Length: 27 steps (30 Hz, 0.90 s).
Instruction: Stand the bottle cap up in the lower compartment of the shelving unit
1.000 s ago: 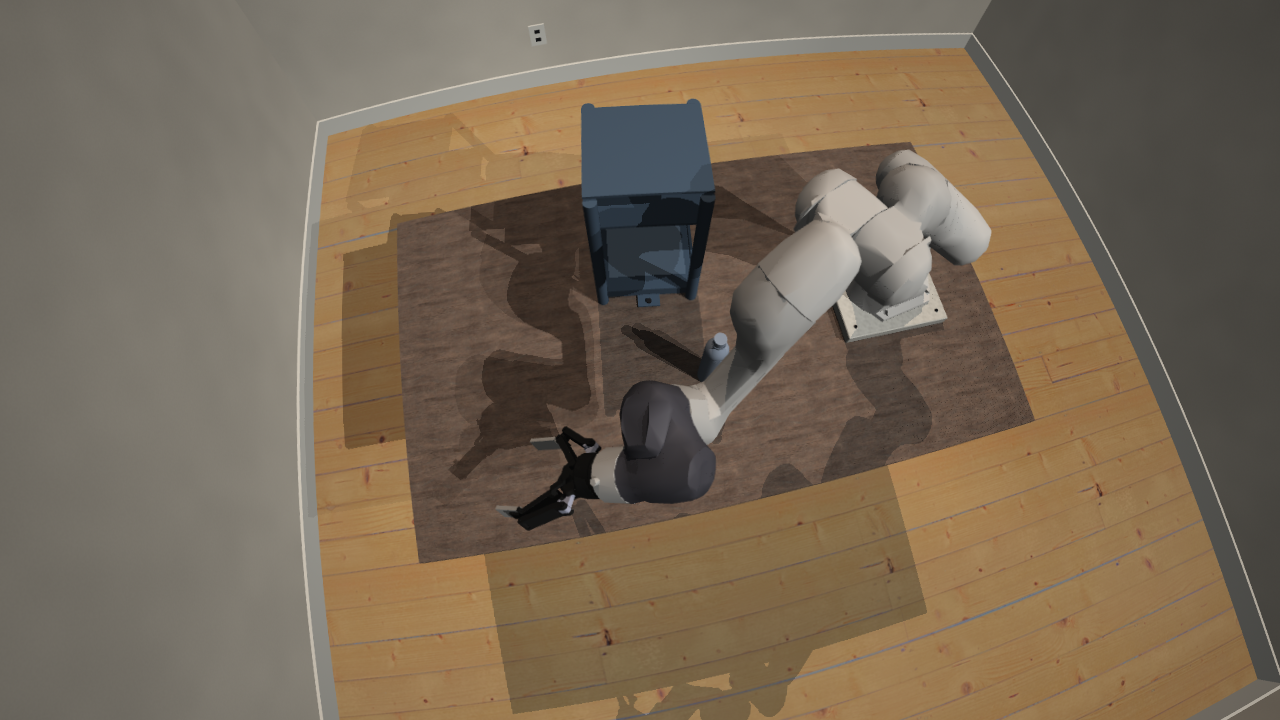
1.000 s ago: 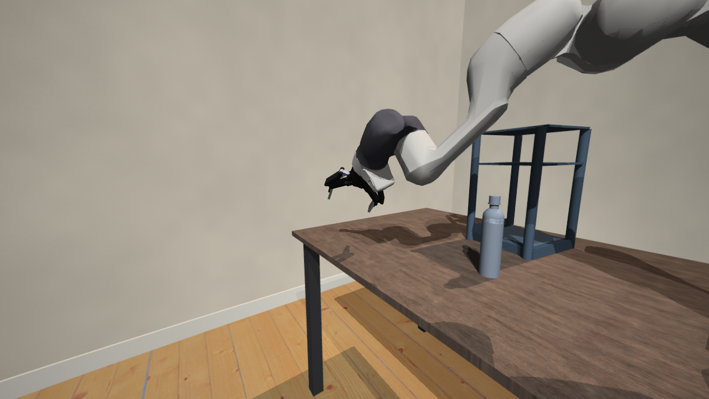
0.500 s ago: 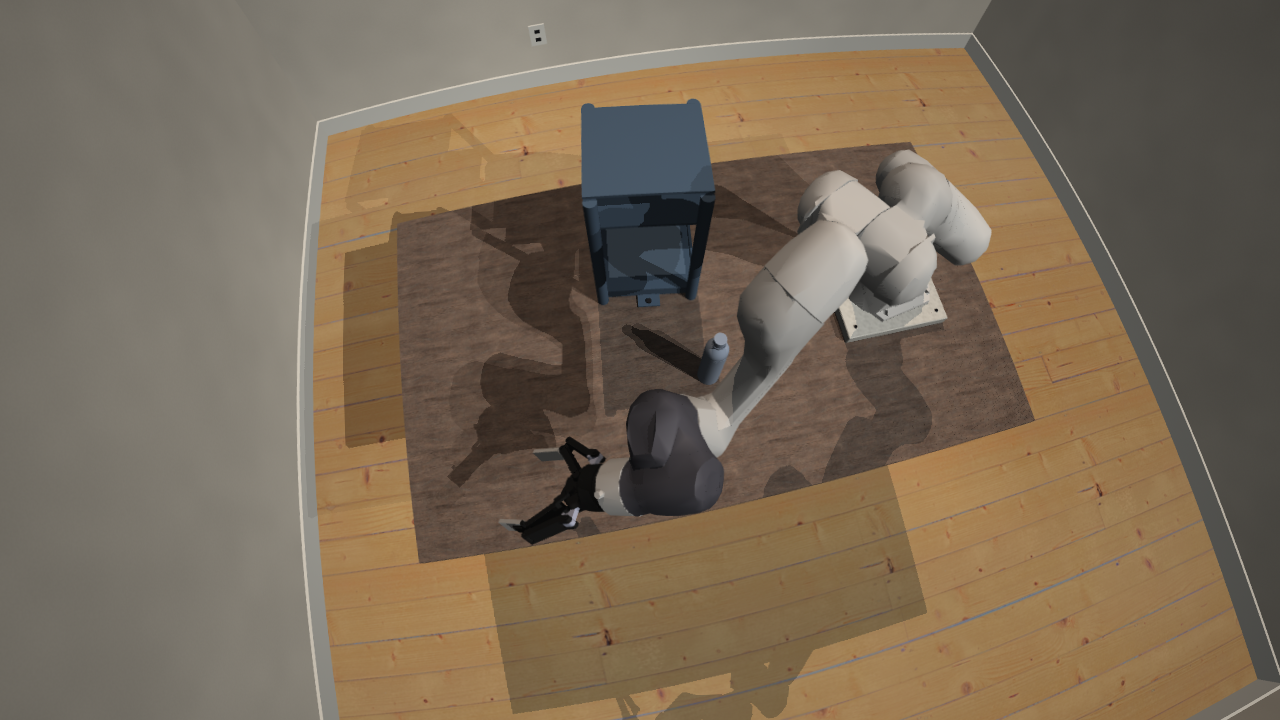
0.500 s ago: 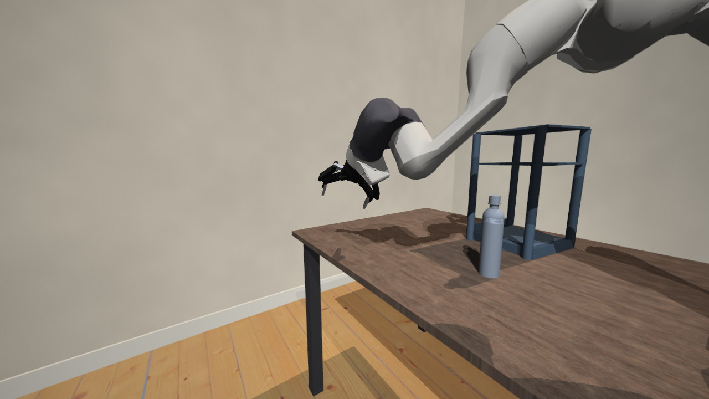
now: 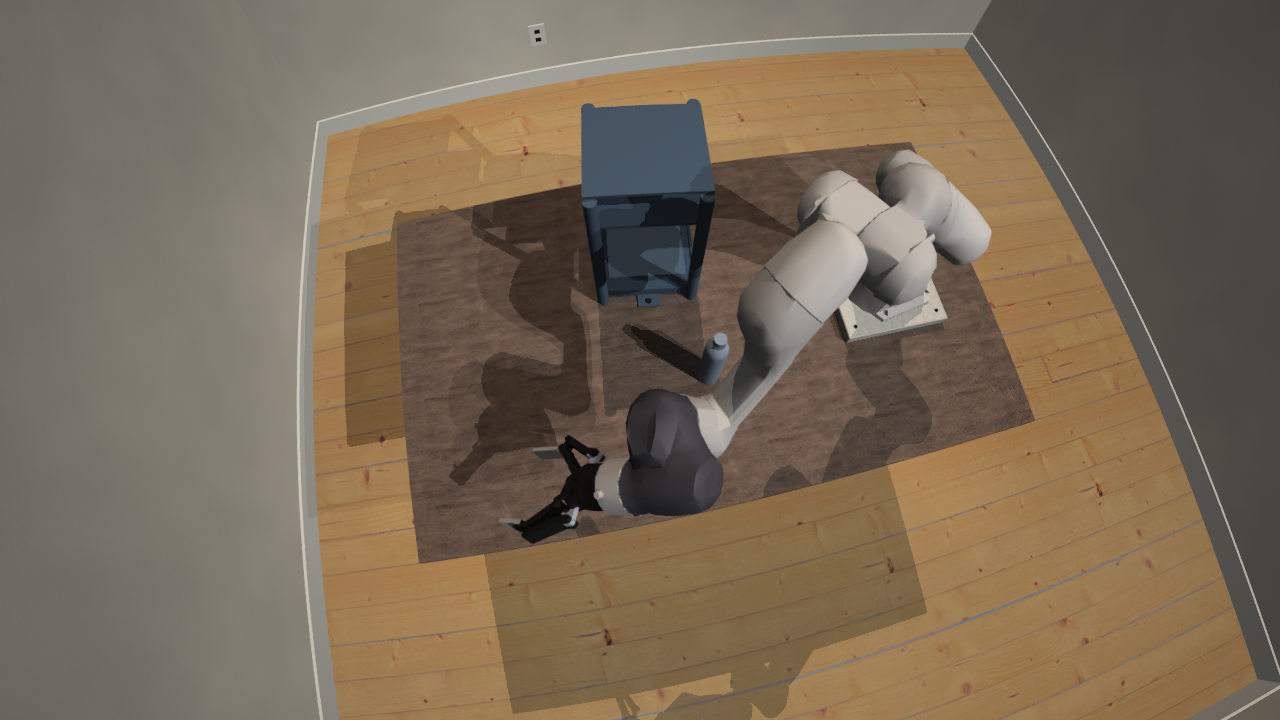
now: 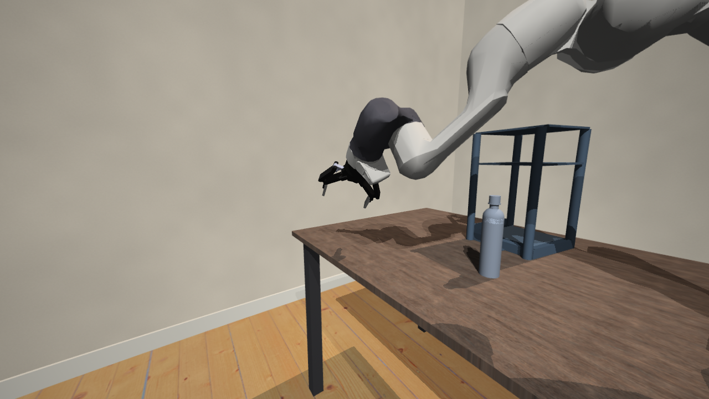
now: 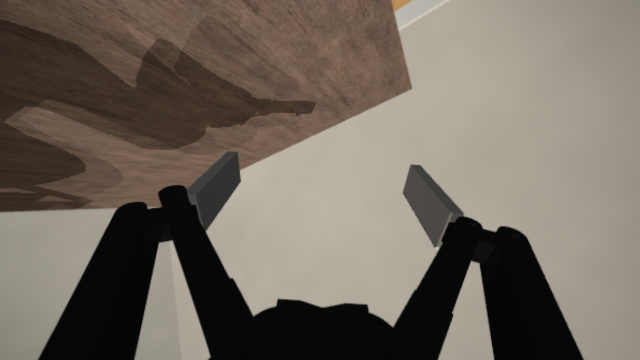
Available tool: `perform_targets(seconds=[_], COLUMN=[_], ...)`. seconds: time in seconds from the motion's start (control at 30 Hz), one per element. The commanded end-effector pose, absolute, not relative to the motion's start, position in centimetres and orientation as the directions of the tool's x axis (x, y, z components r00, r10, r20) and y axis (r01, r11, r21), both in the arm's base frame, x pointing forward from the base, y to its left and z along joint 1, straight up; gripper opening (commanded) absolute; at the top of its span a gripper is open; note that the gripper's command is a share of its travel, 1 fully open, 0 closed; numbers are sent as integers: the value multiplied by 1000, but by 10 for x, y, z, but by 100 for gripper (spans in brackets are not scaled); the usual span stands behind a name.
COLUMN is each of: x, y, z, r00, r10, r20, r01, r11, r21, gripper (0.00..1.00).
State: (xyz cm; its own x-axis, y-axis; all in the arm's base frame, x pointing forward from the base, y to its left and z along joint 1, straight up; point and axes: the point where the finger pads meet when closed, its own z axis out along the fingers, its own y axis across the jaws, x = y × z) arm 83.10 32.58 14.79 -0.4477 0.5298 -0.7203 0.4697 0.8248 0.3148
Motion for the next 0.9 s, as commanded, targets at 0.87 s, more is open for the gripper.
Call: perform_targets(seconds=[0.87], x=[830], y=[335], z=[165], r00=[-461], r10=[516], r20=[-722], r01=[463], r11=[834], r21=[300], gripper=[100])
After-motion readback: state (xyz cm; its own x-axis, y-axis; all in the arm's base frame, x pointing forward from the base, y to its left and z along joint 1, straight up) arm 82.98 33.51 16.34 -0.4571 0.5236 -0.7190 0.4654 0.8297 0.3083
